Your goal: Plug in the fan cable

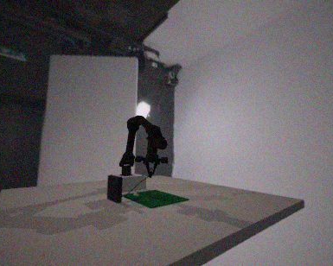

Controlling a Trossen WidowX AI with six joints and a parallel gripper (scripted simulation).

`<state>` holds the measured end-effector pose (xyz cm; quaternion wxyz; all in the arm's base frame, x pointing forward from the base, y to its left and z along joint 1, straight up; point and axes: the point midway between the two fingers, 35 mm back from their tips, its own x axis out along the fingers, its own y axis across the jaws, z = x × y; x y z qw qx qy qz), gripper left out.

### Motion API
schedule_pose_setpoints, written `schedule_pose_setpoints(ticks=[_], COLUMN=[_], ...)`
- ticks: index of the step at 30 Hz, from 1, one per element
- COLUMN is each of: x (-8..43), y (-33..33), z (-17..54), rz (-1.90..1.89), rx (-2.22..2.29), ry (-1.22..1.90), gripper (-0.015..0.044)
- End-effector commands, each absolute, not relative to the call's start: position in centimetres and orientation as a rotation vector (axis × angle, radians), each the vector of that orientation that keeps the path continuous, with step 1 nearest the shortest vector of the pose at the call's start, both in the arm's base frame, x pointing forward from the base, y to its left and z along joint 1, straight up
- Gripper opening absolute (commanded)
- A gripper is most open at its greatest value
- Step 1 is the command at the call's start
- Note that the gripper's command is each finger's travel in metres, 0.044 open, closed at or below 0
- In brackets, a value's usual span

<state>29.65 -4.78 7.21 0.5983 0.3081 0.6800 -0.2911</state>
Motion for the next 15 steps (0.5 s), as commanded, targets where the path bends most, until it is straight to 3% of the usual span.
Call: schedule_pose_setpoints(ticks=[1, 15], x=[30.7, 32.4], y=[-6.0, -9.3], z=[7.4, 7.6], rz=[-0.763, -0.989], rx=[0.789, 0.999], ry=[1.506, 1.311], gripper=[0.0, 0.0])
